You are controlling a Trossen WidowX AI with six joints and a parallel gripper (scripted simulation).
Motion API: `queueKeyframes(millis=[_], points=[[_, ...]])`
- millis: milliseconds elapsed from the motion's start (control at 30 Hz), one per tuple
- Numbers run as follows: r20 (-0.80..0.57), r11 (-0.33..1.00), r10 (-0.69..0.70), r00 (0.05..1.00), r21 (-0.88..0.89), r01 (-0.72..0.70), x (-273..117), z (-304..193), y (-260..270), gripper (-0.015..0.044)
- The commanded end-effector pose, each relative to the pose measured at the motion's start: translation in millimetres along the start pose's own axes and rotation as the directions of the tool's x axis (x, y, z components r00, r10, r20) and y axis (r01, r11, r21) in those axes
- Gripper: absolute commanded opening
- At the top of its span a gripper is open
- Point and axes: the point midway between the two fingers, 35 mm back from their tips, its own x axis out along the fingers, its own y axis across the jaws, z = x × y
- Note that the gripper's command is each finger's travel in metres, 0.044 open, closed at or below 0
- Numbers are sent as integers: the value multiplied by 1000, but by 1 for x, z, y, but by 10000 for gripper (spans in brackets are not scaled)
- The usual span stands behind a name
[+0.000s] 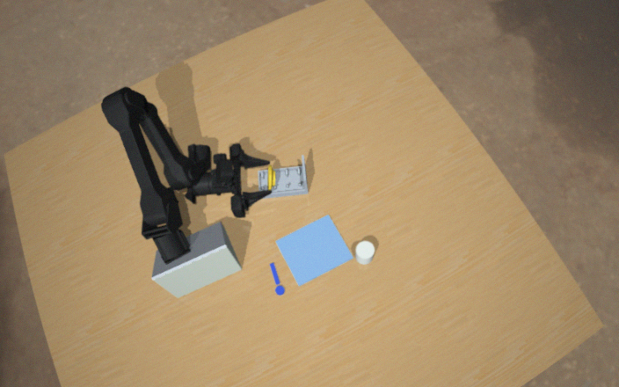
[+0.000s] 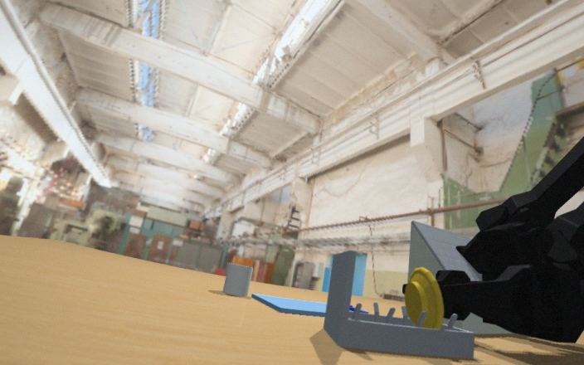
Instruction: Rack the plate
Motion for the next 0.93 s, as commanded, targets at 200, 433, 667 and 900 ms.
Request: queueKeyframes(millis=[200,433,667,900], points=[[-5,1000,-13,1000,0,13,4,33,7,400],[-1,1000,-8,1000,-6,8,6,86,13,400],[11,1000,7,1000,-15,-6,4,113,14,400],[-6,995,-31,1000,-92,30,12,112,16,400]])
